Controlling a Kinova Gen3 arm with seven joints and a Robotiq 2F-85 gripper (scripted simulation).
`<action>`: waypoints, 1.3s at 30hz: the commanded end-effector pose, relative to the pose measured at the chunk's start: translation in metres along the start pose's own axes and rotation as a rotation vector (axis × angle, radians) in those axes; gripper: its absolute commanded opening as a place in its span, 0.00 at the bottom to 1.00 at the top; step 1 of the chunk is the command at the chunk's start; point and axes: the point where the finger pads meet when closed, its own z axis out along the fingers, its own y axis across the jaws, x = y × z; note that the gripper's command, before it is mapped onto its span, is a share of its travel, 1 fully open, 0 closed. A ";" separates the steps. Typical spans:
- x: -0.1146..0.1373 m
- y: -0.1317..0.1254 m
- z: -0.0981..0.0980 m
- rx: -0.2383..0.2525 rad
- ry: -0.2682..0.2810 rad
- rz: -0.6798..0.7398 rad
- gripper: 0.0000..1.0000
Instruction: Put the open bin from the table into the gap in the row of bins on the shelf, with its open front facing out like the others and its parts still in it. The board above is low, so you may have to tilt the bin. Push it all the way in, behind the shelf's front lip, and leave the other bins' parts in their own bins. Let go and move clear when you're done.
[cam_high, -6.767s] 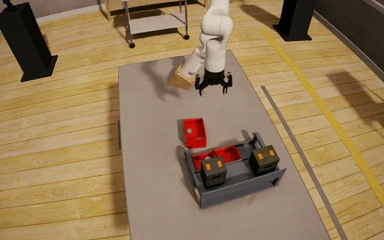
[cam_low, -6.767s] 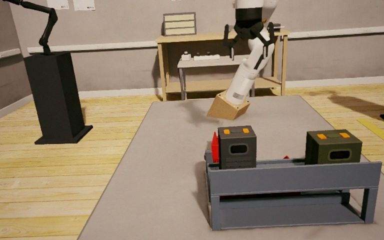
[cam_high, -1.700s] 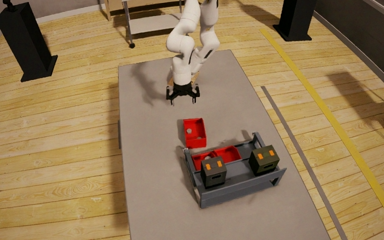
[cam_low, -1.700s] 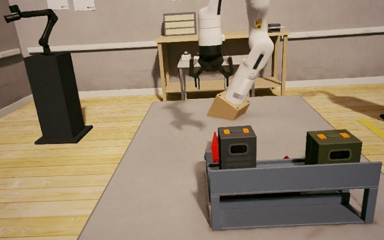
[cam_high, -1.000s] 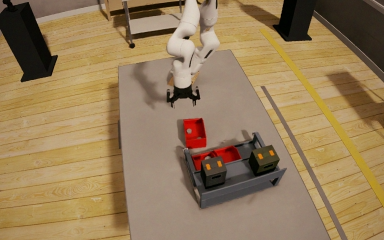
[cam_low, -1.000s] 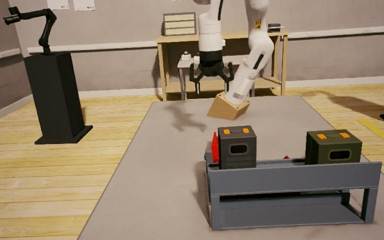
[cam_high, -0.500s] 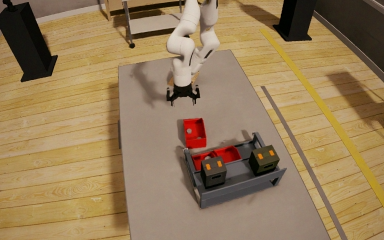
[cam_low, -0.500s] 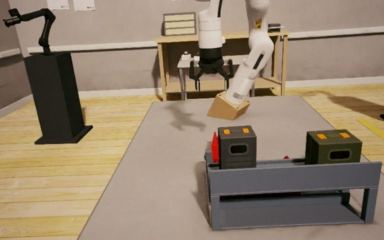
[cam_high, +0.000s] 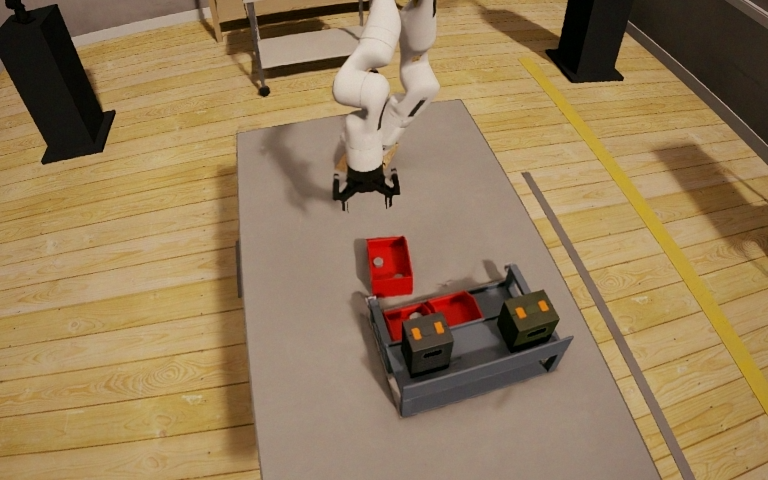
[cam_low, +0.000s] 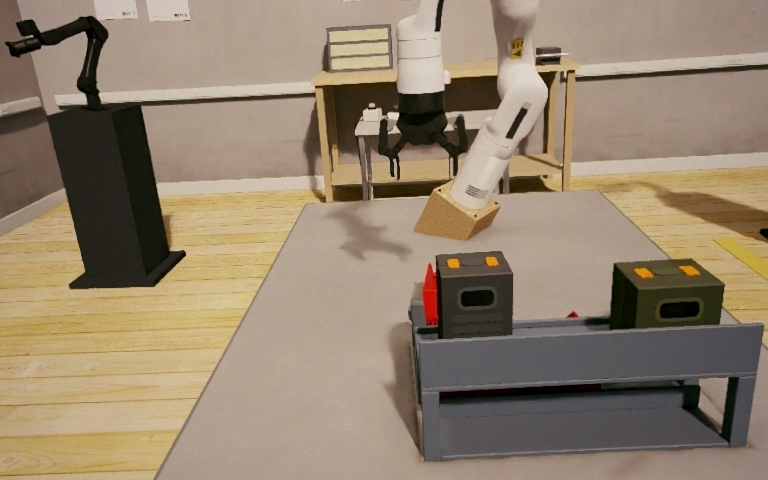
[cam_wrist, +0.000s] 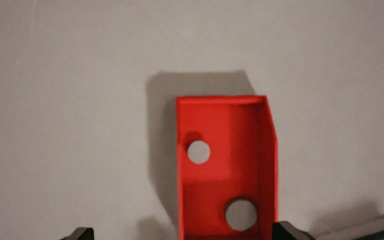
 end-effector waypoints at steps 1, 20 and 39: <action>0.000 0.000 -0.001 0.001 -0.001 0.000 1.00; 0.000 0.000 -0.003 0.001 -0.001 0.000 1.00; 0.000 0.000 0.018 0.001 -0.001 0.000 1.00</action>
